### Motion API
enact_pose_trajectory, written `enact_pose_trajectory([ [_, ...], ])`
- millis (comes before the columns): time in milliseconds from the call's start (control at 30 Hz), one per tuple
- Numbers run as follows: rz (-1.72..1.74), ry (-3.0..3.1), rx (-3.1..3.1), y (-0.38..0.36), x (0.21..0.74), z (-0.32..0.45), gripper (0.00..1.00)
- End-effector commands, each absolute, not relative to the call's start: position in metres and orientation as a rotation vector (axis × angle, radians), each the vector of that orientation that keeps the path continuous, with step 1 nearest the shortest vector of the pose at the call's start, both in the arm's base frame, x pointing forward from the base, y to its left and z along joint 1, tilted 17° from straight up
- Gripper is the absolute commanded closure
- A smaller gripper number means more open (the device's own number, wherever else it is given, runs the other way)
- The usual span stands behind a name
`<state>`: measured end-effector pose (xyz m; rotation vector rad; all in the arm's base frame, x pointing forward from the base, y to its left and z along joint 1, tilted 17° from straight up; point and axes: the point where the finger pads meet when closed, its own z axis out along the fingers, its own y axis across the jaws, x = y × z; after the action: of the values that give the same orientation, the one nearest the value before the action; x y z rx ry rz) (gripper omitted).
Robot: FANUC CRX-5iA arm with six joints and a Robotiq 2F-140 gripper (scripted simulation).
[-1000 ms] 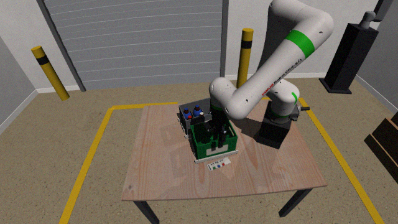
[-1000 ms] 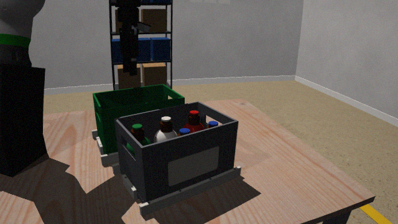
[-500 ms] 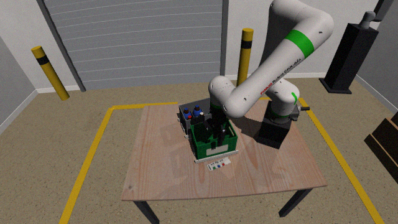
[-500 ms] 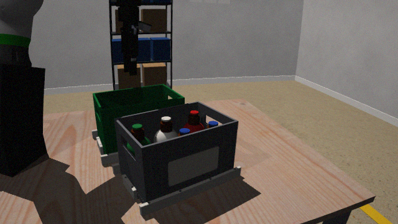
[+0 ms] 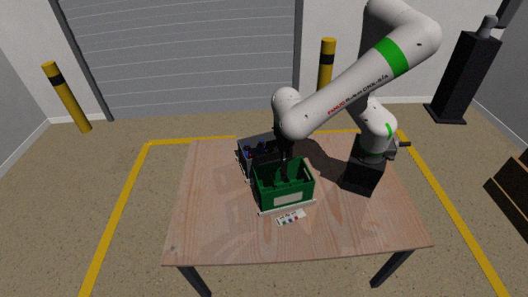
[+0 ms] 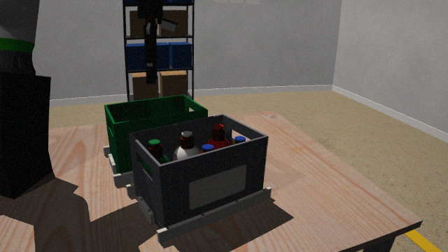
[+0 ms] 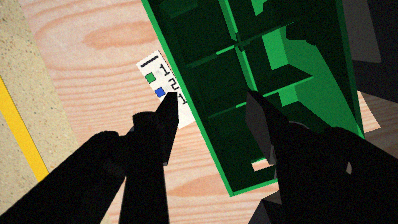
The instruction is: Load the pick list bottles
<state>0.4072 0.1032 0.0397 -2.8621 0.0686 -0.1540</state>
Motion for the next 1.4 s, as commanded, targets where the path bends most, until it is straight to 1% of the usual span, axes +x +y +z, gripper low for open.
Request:
enact_pose_trajectory([
  [0,-0.137,0.195,-2.854,0.090,0.412,0.041,0.56],
  [400,-0.054,0.756,-2.748,0.033,0.430,0.043,0.56],
  [467,-0.054,0.756,-2.748,0.033,0.430,0.043,0.56],
  [967,0.050,1.412,-2.476,-0.038,0.453,0.047,0.56],
  [1133,0.071,1.535,-2.403,-0.053,0.458,0.047,0.56],
  [1367,0.072,1.543,-2.399,-0.086,0.468,0.049,0.56],
])
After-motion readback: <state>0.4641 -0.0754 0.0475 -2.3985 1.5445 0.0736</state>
